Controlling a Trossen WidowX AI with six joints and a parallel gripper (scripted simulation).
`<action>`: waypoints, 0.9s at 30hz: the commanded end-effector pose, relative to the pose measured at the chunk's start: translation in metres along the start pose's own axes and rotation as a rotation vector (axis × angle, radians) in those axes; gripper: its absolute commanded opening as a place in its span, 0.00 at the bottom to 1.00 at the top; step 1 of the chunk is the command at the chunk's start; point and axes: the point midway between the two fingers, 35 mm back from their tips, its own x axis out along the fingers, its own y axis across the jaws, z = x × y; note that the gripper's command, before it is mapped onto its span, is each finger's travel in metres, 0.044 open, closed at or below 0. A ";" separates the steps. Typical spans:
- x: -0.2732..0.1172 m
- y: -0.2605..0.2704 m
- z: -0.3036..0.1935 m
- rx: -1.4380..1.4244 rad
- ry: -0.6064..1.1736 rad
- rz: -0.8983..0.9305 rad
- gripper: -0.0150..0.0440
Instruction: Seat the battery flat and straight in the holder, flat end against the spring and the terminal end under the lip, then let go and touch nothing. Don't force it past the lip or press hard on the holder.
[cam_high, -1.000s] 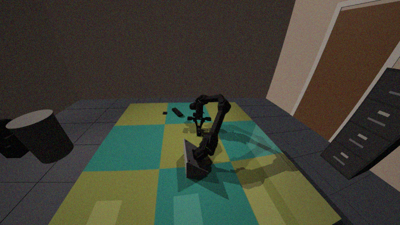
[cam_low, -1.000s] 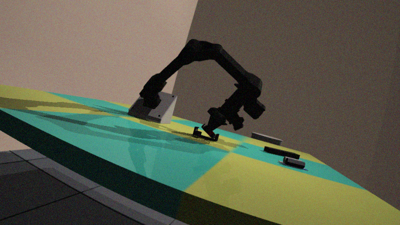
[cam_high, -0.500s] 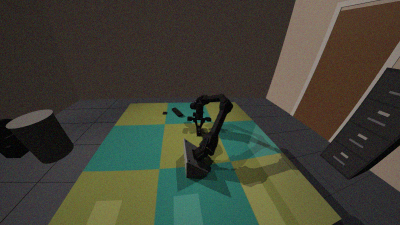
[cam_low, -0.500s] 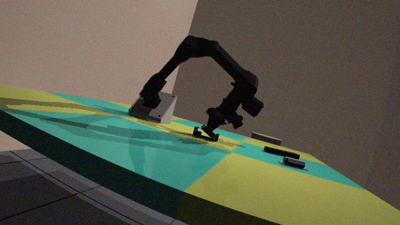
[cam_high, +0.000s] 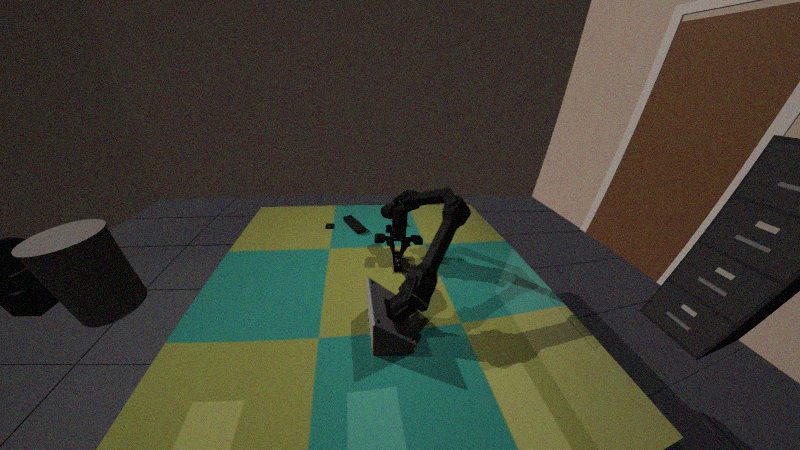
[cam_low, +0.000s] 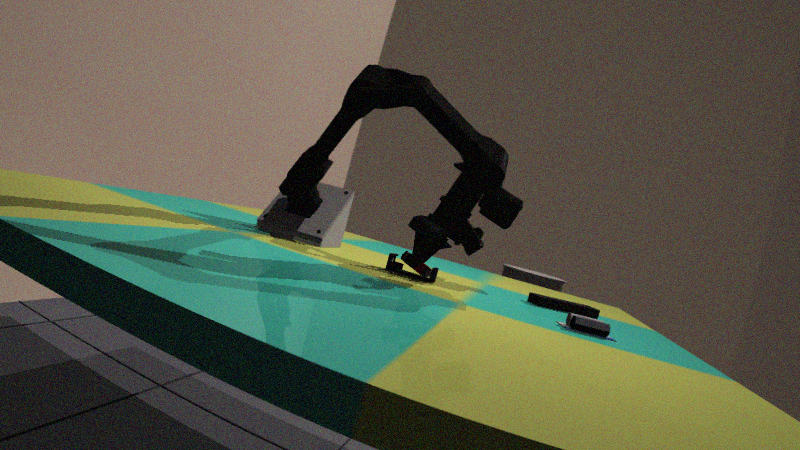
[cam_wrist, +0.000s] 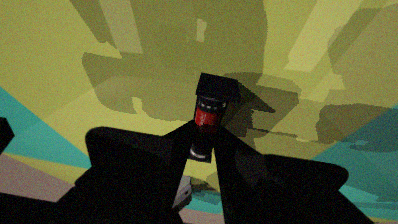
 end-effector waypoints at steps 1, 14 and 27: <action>0.002 0.001 0.003 0.002 -0.030 -0.001 0.37; 0.004 0.001 0.002 -0.001 -0.092 0.005 0.37; 0.005 0.001 0.000 -0.004 -0.152 0.010 0.37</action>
